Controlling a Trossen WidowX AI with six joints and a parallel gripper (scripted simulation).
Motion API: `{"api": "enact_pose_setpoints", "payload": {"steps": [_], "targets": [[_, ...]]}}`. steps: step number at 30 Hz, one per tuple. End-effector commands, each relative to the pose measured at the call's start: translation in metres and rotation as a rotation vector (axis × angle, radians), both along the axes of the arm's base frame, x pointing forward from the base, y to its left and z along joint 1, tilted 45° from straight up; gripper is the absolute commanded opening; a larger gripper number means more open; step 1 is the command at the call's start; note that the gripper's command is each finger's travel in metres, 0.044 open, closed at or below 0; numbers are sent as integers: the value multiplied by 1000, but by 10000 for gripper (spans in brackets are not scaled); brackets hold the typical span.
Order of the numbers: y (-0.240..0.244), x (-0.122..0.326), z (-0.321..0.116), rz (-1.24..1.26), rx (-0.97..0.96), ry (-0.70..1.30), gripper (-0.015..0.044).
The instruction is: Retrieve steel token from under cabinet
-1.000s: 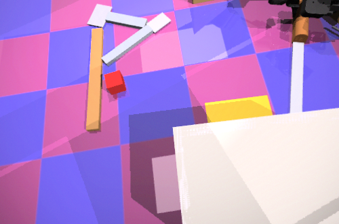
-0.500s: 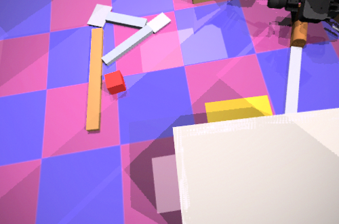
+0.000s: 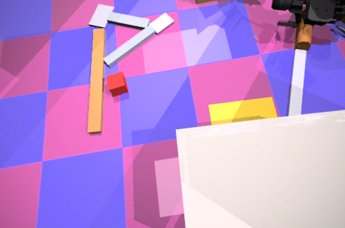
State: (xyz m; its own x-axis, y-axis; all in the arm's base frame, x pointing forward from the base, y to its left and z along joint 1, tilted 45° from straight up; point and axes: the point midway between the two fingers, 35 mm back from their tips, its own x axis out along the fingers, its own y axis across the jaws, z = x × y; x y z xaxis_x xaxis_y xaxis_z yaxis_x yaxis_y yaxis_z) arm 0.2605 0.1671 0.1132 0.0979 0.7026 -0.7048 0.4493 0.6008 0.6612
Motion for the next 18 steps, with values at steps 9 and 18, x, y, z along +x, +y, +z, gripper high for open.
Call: {"api": "enact_pose_setpoints", "payload": {"steps": [9, 18], "targets": [[1, 0, 0, -1, 0, -5, 270], [2, 0, -2, -1, 0, -5, 270]]}}
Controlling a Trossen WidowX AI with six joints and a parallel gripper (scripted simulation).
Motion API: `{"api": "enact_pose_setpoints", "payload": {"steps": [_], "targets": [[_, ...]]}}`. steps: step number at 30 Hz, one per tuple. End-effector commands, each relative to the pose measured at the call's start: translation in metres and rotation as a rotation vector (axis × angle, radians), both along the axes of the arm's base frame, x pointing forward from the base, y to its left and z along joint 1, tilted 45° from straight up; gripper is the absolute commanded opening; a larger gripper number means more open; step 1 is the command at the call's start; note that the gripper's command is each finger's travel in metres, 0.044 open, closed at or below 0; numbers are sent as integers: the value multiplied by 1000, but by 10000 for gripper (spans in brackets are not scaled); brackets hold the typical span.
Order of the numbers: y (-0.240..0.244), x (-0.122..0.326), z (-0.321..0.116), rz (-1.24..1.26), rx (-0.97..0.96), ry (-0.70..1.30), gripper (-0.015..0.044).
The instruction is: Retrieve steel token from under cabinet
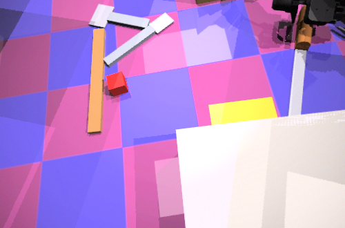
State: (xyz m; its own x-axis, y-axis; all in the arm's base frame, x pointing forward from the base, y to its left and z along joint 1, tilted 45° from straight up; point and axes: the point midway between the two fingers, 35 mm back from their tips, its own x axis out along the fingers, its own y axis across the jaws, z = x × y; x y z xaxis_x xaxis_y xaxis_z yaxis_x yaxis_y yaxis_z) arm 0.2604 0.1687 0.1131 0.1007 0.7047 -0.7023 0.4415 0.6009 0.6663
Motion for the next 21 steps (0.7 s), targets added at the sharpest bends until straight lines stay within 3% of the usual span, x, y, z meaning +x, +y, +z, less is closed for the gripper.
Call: {"api": "enact_pose_setpoints", "payload": {"steps": [1, 2, 6, 15, 19, 21], "targets": [[1, -1, -3, -6, -2, 4, 270], [1, -1, -3, -7, -2, 4, 270], [1, 0, 0, -1, 2, -1, 165], [1, 0, 0, -1, 2, -1, 105], [1, 0, 0, -1, 2, -1, 0], [1, 0, 0, -1, 2, -1, 0]]}}
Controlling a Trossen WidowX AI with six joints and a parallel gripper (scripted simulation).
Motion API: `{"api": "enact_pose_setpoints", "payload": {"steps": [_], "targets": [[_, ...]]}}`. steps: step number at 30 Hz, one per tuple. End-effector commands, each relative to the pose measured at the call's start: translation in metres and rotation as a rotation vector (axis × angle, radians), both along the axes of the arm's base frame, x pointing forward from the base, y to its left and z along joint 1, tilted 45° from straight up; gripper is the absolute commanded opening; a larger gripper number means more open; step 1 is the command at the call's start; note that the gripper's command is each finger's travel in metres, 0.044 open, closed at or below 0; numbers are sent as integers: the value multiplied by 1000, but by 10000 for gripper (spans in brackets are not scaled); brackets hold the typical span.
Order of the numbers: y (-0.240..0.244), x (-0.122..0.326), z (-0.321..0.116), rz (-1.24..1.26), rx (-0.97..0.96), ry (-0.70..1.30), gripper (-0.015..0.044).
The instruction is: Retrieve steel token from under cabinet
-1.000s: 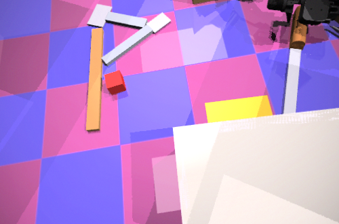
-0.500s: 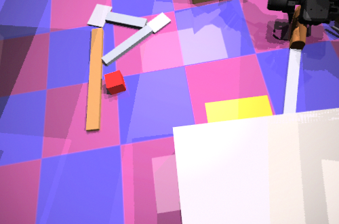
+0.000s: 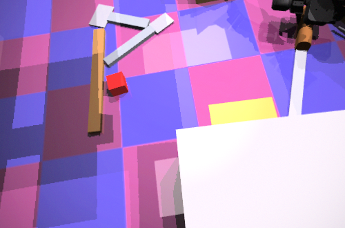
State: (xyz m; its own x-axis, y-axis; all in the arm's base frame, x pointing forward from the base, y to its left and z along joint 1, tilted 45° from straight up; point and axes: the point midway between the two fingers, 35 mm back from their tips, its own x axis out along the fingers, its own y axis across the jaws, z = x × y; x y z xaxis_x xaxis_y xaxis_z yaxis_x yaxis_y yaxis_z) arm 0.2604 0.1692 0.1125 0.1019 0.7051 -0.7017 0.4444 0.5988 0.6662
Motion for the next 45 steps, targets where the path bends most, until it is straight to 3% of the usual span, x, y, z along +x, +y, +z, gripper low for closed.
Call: {"api": "enact_pose_setpoints", "payload": {"steps": [1, 45], "targets": [[0, 1, 0, 2, 0, -3, 0], [-21, 49, -14, 1, -6, -4, 0]]}}
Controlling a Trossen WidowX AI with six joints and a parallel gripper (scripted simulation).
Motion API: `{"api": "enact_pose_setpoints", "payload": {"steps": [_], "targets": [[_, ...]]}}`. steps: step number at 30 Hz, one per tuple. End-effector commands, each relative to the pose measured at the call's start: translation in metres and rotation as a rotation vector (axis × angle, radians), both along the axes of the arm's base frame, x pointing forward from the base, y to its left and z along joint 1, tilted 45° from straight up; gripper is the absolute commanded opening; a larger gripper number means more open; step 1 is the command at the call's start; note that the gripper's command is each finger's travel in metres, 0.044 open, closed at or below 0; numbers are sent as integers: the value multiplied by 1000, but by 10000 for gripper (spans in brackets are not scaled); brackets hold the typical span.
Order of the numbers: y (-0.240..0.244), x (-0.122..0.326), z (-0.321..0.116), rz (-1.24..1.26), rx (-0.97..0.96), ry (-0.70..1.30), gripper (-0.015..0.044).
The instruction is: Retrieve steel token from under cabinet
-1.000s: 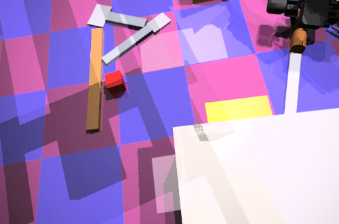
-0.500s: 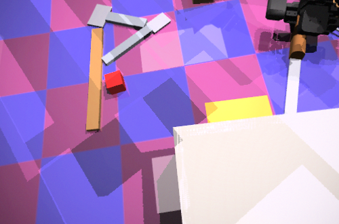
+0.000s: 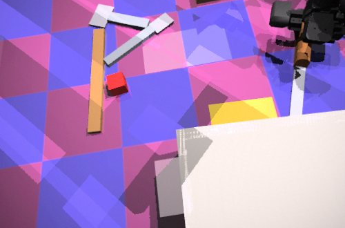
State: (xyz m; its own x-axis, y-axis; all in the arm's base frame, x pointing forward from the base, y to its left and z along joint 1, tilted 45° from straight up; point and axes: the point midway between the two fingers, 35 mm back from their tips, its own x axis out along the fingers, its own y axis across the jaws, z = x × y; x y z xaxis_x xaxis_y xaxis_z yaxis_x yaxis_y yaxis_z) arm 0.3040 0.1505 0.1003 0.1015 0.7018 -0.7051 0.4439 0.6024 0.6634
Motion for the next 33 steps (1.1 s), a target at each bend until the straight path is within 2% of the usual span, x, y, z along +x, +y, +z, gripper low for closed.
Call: {"api": "enact_pose_setpoints", "payload": {"steps": [1, 33], "targets": [[-3, 7, -2, 0, -2, -3, 0], [-19, 44, -12, 0, -3, -5, 0]]}}
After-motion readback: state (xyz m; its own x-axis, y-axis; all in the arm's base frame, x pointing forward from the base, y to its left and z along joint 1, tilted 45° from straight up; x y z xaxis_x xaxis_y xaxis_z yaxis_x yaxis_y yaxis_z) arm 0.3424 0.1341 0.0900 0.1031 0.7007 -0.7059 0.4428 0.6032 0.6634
